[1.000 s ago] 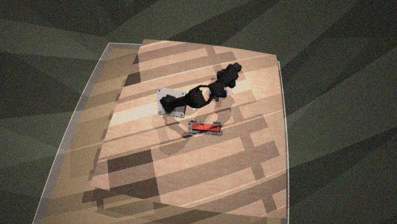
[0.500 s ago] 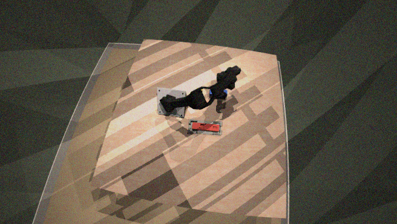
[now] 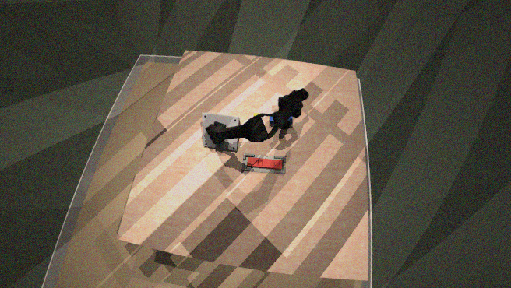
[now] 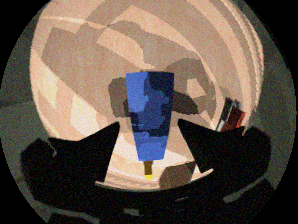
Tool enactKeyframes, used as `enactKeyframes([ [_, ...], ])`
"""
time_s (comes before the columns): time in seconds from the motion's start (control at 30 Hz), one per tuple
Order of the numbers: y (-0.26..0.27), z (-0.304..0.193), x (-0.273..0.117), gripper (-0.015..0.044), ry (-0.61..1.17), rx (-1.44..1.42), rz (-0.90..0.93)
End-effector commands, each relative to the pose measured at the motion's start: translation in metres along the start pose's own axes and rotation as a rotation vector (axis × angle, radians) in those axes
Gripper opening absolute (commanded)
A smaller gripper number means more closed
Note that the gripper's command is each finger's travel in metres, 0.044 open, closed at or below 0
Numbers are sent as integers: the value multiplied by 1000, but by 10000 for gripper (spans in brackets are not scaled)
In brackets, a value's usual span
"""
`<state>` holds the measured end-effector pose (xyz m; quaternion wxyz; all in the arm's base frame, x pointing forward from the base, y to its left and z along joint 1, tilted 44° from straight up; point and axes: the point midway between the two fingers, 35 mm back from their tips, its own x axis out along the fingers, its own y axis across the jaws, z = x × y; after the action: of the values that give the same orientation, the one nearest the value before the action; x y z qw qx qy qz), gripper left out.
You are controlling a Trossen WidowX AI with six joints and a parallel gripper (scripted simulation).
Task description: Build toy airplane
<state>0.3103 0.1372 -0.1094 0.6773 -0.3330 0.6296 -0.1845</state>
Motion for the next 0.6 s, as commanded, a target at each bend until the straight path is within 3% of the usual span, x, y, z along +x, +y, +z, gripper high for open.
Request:
enactKeyframes([
  [0.0,-1,-2,6,440,1,-8,-6],
  [0.03,-1,-2,6,440,1,-8,-6],
  [0.33,-1,-2,6,204,1,-8,-6],
  [0.57,-1,-2,6,137,1,-8,-6],
])
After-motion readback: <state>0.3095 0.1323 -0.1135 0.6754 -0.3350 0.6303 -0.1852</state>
